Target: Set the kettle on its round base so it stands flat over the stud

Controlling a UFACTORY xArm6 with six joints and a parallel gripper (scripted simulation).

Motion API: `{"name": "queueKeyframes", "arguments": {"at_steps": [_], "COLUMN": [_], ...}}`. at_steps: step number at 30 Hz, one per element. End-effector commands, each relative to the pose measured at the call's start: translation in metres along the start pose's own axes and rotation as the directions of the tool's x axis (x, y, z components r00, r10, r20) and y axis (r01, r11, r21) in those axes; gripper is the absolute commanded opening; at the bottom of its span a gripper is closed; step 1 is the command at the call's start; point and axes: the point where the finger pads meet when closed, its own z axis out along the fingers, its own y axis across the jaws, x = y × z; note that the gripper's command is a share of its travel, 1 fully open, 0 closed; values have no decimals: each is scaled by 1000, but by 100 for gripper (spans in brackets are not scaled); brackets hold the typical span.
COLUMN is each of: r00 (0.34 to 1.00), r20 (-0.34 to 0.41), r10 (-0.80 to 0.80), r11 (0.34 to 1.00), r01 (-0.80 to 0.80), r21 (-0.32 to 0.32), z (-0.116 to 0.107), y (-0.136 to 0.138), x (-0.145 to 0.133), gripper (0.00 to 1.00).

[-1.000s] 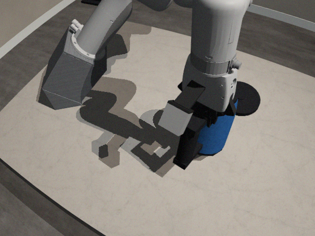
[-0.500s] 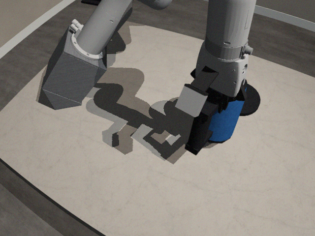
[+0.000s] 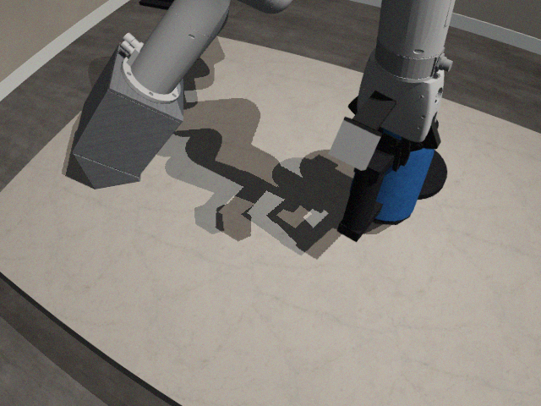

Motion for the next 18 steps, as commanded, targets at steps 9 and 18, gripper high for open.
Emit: {"name": "queueKeyframes", "arguments": {"at_steps": [9,18], "r00": [1000,1000], "r20": [-4,-4], "r10": [-1,-1], "r11": [1000,1000], "r01": [1,1], "r21": [3,3], "z": [-1,-1], "y": [-3,-4], "x": [-44,-64], "gripper": [0,0]}}
